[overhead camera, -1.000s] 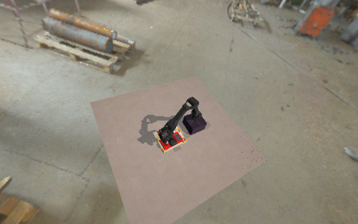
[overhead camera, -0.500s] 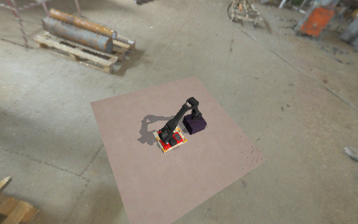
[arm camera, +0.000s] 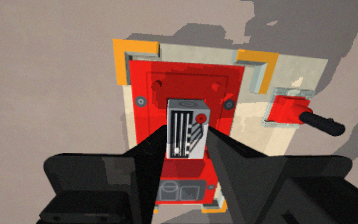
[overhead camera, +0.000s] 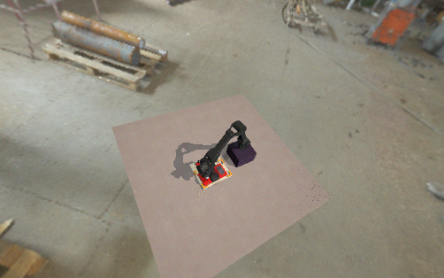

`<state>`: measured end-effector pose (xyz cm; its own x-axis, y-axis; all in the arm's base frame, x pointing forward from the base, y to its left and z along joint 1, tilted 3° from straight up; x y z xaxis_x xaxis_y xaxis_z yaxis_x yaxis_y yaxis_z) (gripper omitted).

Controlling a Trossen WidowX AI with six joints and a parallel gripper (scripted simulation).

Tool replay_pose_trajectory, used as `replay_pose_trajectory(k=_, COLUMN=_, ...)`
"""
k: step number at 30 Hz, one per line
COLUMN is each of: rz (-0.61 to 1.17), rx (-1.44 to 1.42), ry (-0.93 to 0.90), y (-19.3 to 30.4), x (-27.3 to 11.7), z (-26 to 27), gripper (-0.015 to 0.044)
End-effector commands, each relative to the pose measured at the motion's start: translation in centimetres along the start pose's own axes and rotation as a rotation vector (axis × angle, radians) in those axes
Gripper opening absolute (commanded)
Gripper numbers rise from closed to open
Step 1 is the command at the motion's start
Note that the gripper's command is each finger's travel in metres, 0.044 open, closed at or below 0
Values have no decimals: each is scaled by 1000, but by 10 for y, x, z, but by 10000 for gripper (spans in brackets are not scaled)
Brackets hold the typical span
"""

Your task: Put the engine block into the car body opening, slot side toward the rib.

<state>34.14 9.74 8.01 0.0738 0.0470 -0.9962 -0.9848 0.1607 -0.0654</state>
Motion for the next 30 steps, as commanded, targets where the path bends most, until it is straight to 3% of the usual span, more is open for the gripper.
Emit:
replay_pose_trajectory(k=1, rz=-3, rx=6, ry=3, y=0, x=1, z=0, gripper=159)
replay_pose_trajectory(k=24, rz=-2, rx=6, ry=3, y=0, x=4, z=0, gripper=159)
replay_pose_trajectory(k=30, rz=1, rx=0, ry=0, y=0, x=4, z=0, gripper=317)
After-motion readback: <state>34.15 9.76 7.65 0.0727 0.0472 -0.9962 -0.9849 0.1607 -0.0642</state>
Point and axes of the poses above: the point midway between the two fingers, 35 mm back from their tips, its own x axis out along the fingers, its own z axis across the jaws, y = z × x, the point moved 8 cm from there along -x, back along the fingers, and after that the axes turned 14 degrees about x, right-handed, at the moved point
